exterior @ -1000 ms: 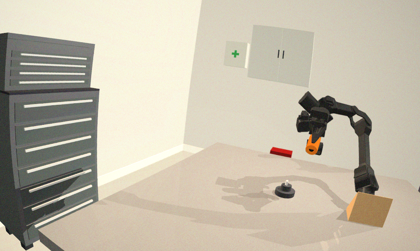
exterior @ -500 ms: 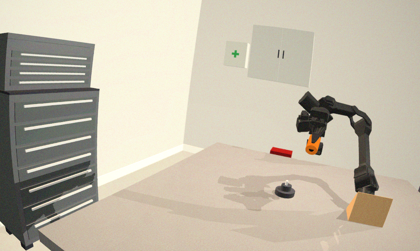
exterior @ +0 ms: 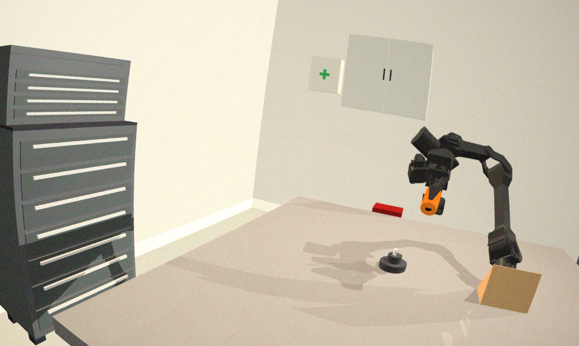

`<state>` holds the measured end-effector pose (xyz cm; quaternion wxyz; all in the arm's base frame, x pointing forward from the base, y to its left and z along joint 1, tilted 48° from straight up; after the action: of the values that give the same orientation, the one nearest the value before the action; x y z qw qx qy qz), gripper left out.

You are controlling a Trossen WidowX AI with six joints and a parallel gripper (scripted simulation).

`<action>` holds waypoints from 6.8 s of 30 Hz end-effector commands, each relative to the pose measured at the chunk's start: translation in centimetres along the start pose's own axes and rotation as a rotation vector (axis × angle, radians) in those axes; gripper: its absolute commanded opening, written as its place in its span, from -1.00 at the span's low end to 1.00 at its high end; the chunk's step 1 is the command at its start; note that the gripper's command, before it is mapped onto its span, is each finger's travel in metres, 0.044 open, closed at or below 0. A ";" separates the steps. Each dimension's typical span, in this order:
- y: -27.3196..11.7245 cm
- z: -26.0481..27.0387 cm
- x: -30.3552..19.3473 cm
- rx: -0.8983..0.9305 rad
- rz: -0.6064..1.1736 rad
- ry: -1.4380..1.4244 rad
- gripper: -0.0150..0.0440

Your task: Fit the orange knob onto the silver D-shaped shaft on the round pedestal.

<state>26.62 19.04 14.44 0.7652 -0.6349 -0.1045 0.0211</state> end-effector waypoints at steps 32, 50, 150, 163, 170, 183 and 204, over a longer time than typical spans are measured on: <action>7.4 0.0 -0.2 -0.795 0.212 -0.006 -0.49; 11.4 -2.9 -0.5 -0.961 0.253 -0.004 -0.49; 16.4 -9.0 -1.3 -0.986 0.262 0.004 1.00; 17.4 -10.8 -1.9 -0.988 0.262 0.004 1.00; 17.6 -11.1 -2.0 -0.989 0.262 0.004 0.73; 17.6 -11.1 -2.0 -0.989 0.262 0.004 -0.03; 15.2 -6.3 0.1 -0.982 0.261 0.003 -0.49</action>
<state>29.22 14.97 -2.12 0.3635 -0.9288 -0.0223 0.0679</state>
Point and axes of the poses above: the point midway between the two fingers, 35 mm back from their tips, its own y axis out along the fingers, its own z axis across the jaws, x = y × z, the point moved 6 cm from there along -y, back along the fingers, and after that the axes turned 15 degrees about -y, right-handed, at the moved point
